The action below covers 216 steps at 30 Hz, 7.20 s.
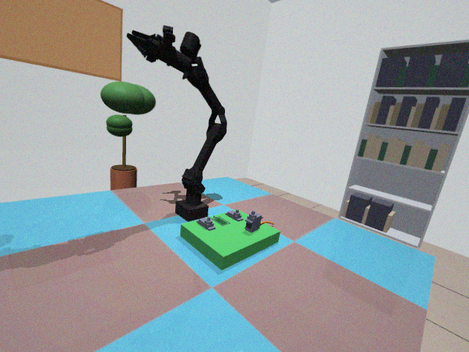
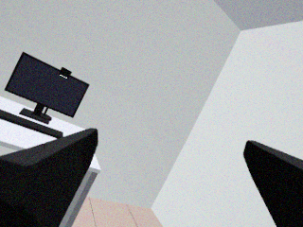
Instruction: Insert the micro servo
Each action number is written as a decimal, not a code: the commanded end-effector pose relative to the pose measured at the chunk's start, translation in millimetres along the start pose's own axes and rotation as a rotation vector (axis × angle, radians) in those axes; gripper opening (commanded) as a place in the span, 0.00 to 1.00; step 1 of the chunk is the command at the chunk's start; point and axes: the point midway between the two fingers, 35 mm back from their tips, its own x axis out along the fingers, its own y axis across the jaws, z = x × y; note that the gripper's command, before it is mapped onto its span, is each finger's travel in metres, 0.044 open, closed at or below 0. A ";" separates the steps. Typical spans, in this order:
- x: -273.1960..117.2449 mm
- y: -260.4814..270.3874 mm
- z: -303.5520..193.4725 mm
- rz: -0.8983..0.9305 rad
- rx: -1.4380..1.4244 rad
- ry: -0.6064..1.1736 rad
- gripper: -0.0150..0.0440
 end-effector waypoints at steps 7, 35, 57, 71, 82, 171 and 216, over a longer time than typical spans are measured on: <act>5.2 88.3 -17.5 0.277 0.163 0.072 1.00; -121.9 317.5 -50.8 0.982 0.464 0.510 1.00; -350.0 401.3 -104.4 1.269 0.398 1.189 1.00; -496.9 364.5 -170.6 1.088 0.135 1.604 1.00; -555.7 315.3 -218.7 0.851 -0.039 1.709 1.00; -532.2 318.7 -245.0 0.849 -0.040 1.706 0.25; -486.0 342.6 -251.6 1.625 -0.719 1.111 0.25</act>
